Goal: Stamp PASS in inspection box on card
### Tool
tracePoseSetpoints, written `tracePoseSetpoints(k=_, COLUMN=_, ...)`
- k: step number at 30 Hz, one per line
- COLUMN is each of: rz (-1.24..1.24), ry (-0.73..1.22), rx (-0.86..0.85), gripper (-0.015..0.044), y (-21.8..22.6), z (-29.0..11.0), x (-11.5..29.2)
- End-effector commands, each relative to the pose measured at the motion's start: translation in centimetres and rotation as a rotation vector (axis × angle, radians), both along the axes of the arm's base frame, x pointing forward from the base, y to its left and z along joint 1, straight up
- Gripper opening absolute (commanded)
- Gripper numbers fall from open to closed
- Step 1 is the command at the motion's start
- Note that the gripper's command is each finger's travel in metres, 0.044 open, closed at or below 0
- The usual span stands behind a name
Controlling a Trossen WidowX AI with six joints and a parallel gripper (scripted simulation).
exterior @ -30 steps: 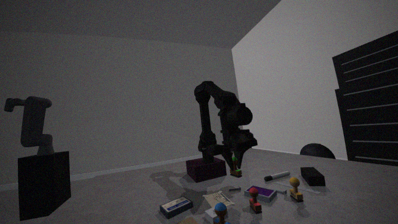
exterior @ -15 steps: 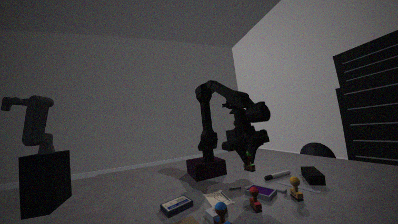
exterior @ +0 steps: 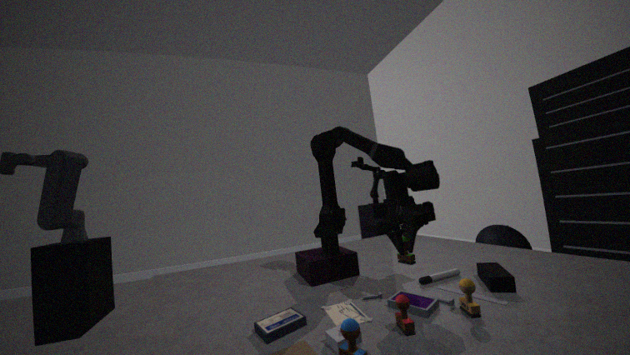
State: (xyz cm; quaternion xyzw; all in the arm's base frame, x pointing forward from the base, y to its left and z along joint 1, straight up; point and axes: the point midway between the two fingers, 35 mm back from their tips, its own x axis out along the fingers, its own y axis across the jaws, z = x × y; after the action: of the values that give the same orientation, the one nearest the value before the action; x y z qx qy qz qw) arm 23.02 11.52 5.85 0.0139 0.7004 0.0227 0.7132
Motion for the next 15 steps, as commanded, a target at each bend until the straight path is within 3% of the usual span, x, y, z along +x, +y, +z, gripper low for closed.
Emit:
tracePoseSetpoints(k=1, rz=-0.004, ry=0.003, rx=-0.002, gripper=0.0, y=0.2, z=-0.5, x=-0.1)
tracePoseSetpoints(k=15, rz=-0.004, ry=0.003, rx=-0.002, gripper=0.0, y=0.3, z=-2.8, x=0.1)
